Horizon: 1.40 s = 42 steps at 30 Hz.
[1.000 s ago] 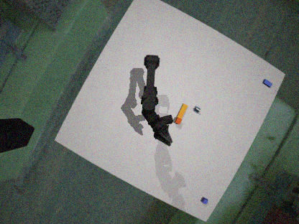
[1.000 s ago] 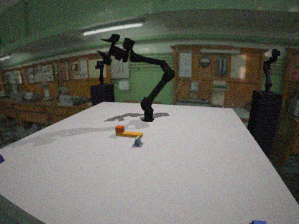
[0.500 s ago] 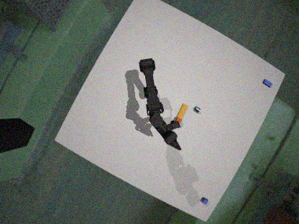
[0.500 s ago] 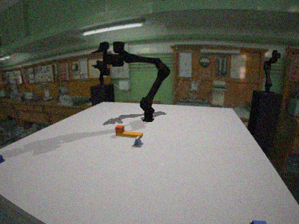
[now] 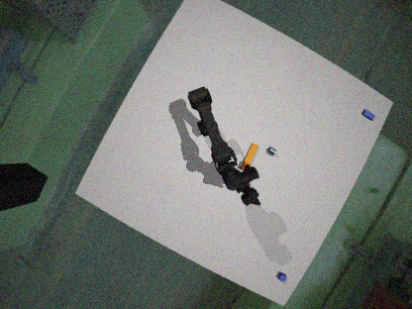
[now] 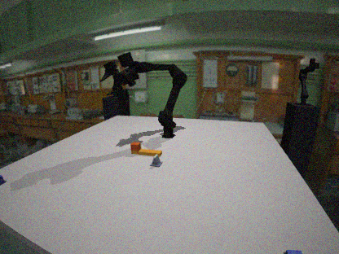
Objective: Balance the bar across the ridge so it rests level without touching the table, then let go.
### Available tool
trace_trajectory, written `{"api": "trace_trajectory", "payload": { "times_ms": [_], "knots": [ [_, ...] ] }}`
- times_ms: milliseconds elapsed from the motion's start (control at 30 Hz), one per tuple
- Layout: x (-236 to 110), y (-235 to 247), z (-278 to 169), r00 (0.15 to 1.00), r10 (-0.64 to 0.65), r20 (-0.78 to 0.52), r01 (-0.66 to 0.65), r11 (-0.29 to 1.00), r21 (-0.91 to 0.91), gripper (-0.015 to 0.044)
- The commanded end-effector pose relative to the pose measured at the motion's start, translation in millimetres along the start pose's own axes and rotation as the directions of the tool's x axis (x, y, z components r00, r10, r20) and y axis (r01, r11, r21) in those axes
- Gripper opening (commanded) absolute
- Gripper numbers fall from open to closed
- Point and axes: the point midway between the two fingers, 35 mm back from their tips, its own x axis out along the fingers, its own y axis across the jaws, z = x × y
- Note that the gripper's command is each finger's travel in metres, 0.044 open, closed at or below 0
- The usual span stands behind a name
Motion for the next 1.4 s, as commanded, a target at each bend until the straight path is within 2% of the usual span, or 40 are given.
{"api": "trace_trajectory", "payload": {
  "times_ms": [0, 267, 567, 1000, 1267, 1367],
  "knots": [
    [12, 17, 10, 0.996, 0.089, 0.015, -0.089, 0.996, 0.004, 0.0315],
    [30, 63, 34, 0.950, 0.308, 0.045, -0.308, 0.951, 0.003, 0.0315],
    [36, 116, 61, 0.837, 0.545, 0.052, -0.544, 0.838, -0.036, 0.0315],
    [17, 183, 97, 0.571, 0.821, -0.005, -0.803, 0.557, -0.214, 0.0315],
    [-5, 215, 112, 0.376, 0.921, -0.098, -0.884, 0.326, -0.334, 0.0315],
    [-10, 219, 114, 0.340, 0.933, -0.120, -0.892, 0.280, -0.355, 0.0315]
  ]
}}
